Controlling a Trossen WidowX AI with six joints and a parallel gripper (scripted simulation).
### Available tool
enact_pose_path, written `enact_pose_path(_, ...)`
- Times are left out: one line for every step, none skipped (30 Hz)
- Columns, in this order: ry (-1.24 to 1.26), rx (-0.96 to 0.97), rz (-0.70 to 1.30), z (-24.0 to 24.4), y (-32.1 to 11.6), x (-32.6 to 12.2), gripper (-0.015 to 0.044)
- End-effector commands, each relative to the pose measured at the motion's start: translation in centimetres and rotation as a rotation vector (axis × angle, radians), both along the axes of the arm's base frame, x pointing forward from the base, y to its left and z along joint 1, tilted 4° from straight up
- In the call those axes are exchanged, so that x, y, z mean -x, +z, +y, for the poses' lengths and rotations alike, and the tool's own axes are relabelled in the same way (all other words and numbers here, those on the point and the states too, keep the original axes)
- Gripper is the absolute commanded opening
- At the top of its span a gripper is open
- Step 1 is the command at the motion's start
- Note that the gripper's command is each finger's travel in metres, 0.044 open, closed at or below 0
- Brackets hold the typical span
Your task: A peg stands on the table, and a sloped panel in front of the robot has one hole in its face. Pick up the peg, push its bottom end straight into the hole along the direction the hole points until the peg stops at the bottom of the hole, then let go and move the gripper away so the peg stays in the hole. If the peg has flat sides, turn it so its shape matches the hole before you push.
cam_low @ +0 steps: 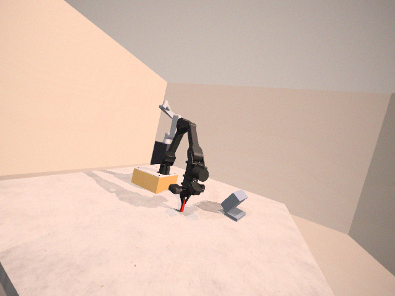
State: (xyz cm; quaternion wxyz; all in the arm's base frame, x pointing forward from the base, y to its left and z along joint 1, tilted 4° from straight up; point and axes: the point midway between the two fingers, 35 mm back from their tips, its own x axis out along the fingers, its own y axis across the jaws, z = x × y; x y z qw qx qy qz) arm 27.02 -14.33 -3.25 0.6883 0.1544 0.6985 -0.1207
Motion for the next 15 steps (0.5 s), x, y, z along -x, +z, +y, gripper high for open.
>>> enact_pose_path(0.000, 0.002, -0.005, -0.2, 1.0, -0.2, 0.0000)
enact_pose_path(0.000, 0.002, -0.005, -0.2, 1.5, -0.3, 0.0000)
enact_pose_path(-0.001, 0.002, -0.004, -0.3, 2.1, -0.3, 0.0000)
enact_pose_path(-0.001, 0.001, -0.004, -0.3, 2.7, -0.3, 0.0000)
enact_pose_path(-0.001, 0.001, -0.004, -0.4, 3.3, -0.3, 0.0000)
enact_pose_path(-0.001, 0.000, -0.003, -0.4, 3.9, -0.3, 0.0000)
enact_pose_path(-0.001, 0.000, -0.003, -0.4, 4.5, -0.3, 0.0000)
enact_pose_path(-0.002, -0.001, -0.003, -0.5, 5.0, -0.3, 0.0000)
enact_pose_path(-0.002, -0.001, -0.002, -0.5, 5.5, -0.3, 0.0000)
enact_pose_path(-0.002, -0.002, -0.002, -0.5, 6.0, -0.3, 0.0000)
enact_pose_path(-0.002, -0.002, -0.002, -0.6, 6.5, -0.3, 0.0000)
enact_pose_path(-0.002, -0.002, -0.002, -0.6, 6.9, -0.3, 0.0000)
enact_pose_path(-0.002, -0.003, -0.002, -0.6, 7.2, -0.3, 0.0000)
enact_pose_path(-0.002, -0.003, -0.001, -0.7, 7.5, -0.3, 0.0000)
enact_pose_path(-0.003, -0.003, -0.001, -0.7, 7.6, -0.4, 0.0000)
